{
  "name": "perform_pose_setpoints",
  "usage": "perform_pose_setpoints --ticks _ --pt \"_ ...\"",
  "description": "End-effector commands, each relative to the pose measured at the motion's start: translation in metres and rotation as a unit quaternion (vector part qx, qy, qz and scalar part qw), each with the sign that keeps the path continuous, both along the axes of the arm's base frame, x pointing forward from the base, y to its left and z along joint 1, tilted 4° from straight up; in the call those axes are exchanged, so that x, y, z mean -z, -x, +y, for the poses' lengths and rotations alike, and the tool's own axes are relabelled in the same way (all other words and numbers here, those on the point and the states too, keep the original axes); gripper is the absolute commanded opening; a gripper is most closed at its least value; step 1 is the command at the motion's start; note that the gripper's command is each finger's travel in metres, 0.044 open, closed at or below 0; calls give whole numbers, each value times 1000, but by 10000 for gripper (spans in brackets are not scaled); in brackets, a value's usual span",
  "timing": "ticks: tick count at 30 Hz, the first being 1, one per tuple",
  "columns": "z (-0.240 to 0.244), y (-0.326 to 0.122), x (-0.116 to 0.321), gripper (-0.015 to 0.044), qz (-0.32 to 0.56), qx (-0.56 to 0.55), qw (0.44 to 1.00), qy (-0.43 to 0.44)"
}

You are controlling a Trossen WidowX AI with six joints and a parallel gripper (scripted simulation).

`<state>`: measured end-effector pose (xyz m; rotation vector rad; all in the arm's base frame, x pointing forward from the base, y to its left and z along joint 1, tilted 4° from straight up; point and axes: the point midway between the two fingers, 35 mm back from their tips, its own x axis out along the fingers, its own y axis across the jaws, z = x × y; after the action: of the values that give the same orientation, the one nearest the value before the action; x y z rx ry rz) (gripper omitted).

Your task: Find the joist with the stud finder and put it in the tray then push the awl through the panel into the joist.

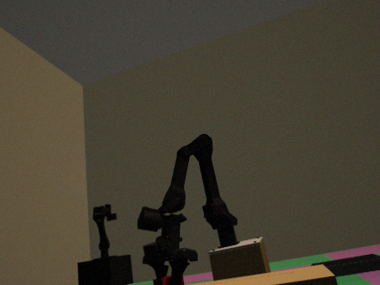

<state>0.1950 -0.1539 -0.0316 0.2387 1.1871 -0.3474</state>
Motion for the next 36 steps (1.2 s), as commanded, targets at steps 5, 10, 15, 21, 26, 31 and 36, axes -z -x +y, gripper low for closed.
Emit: perform_pose_setpoints --ticks 5,10,15,21,26,31,36 --pt "0 0 0 195 -1 2 1000 -2" --pt "0 0 0 162 -1 2 1000 -2" --pt "-1 -2 -11 30 -2 2 1000 -2" --pt "-4 -3 -39 0 -2 2 1000 -1" --pt "-3 0 -64 0 -2 2 1000 -1" --pt "1 5 -90 0 -2 2 1000 -1" --pt "3 8 -102 0 -2 2 1000 -1"
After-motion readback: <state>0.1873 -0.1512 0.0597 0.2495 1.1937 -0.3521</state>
